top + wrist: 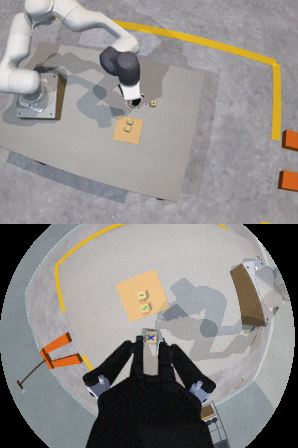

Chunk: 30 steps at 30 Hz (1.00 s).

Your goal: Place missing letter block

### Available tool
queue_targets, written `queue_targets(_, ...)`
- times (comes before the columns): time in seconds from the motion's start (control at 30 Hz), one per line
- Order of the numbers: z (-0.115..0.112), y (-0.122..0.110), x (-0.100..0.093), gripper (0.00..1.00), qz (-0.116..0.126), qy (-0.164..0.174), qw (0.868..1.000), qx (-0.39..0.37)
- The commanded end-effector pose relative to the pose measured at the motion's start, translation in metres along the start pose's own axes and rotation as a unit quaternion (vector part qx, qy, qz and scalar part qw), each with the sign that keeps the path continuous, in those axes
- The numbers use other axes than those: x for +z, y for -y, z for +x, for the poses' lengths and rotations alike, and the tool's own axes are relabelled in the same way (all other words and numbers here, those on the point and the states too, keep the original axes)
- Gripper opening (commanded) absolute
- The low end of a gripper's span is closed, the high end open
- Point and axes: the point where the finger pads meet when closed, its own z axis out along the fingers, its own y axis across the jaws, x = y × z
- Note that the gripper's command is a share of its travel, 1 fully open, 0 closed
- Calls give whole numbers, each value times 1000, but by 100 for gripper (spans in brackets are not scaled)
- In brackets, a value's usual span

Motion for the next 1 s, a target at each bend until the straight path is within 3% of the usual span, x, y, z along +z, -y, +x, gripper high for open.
queue_targets(0.0,20,11,-2,13,4,-3,998,-69)
queue_targets(0.33,64,29,-2,13,4,-4,994,-106)
queue_targets(0.4,64,29,-2,13,4,-4,994,-106)
queue_targets(0.5,88,36,-2,13,3,-5,992,-125)
queue_targets(0.8,128,45,-3,13,2,-6,988,-156)
queue_targets(0.97,128,46,-3,13,2,-6,988,-156)
